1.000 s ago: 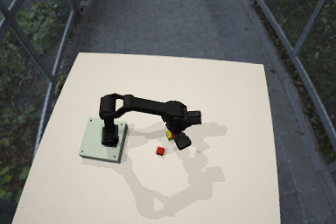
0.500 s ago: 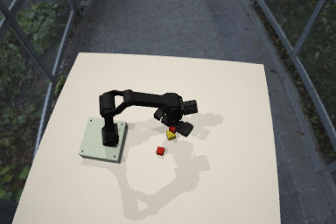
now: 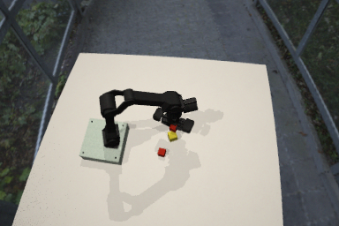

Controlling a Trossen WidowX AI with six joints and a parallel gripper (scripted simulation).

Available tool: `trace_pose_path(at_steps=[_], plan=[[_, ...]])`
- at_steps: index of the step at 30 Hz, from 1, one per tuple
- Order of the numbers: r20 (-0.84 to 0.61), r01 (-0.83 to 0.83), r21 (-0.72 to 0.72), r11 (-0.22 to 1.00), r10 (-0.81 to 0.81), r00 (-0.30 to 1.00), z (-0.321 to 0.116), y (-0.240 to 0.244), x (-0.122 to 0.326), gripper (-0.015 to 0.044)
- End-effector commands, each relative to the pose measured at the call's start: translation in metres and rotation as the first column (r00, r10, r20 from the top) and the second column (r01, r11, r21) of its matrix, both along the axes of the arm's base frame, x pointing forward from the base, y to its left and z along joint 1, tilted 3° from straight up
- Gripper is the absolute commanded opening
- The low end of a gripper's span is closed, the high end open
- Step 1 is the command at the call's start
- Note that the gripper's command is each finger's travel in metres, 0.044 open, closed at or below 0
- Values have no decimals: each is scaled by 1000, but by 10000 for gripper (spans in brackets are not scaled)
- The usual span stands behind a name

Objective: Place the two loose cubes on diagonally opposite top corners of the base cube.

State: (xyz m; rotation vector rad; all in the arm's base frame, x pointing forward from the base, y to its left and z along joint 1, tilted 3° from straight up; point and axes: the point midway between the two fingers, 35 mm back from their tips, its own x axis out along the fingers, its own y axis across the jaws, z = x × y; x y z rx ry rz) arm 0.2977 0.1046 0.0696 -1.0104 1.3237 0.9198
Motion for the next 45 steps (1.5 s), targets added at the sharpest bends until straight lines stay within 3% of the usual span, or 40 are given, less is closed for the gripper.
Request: trace_pose_path(at_steps=[1,12,36,40,45], plan=[[4,-7,-3,1000,7,1000,-1,0,1,105],[3,-13,-4,1000,13,1000,-25,-2,2,105],[4,-9,-4,1000,9,1000,-27,-3,2,105],[4,-9,-4,1000,9,1000,-27,-3,2,205],[4,-9,-4,1000,9,1000,-27,-3,2,205]])
